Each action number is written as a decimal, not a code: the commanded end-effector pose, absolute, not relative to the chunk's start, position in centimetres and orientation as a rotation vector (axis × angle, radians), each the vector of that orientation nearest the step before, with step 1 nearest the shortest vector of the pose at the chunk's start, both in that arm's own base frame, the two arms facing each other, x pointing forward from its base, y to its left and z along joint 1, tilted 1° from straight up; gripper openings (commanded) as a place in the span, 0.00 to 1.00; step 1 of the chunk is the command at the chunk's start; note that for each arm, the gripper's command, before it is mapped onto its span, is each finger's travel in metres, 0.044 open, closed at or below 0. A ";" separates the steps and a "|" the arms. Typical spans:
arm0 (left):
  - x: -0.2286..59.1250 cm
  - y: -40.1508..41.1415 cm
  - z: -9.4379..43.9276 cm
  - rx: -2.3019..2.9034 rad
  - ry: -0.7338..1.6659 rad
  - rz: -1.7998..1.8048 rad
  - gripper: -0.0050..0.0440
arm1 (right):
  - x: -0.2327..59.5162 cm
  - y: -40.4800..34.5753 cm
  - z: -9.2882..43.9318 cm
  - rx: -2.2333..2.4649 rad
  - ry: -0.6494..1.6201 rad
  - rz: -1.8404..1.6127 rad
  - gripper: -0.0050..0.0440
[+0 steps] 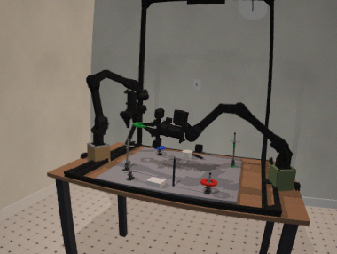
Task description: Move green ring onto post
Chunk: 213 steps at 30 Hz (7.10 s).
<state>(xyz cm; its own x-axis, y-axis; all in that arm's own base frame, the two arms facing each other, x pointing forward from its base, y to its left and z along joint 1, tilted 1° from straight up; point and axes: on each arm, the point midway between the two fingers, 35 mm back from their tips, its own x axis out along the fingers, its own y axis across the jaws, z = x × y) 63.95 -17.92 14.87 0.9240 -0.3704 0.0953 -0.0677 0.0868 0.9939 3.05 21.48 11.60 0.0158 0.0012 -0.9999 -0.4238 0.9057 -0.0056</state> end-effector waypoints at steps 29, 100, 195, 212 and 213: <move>52.6 -21.3 20.7 1.515 -0.325 -0.247 0.10 | 3.0 21.4 11.6 -0.348 1.530 0.343 0.92; 41.5 -21.0 21.5 1.555 -0.291 -0.271 0.10 | 27.1 26.9 16.0 1.201 0.683 0.287 0.92; 41.5 -21.0 21.5 1.555 -0.291 -0.271 0.10 | 36.2 24.6 21.5 1.539 0.336 0.356 0.10; 41.5 -21.0 21.5 1.555 -0.291 -0.271 0.10 | 36.2 24.6 21.5 1.539 0.336 0.356 0.10; 41.5 -21.0 21.5 1.555 -0.291 -0.271 0.10 | 36.2 24.6 21.5 1.539 0.336 0.356 0.10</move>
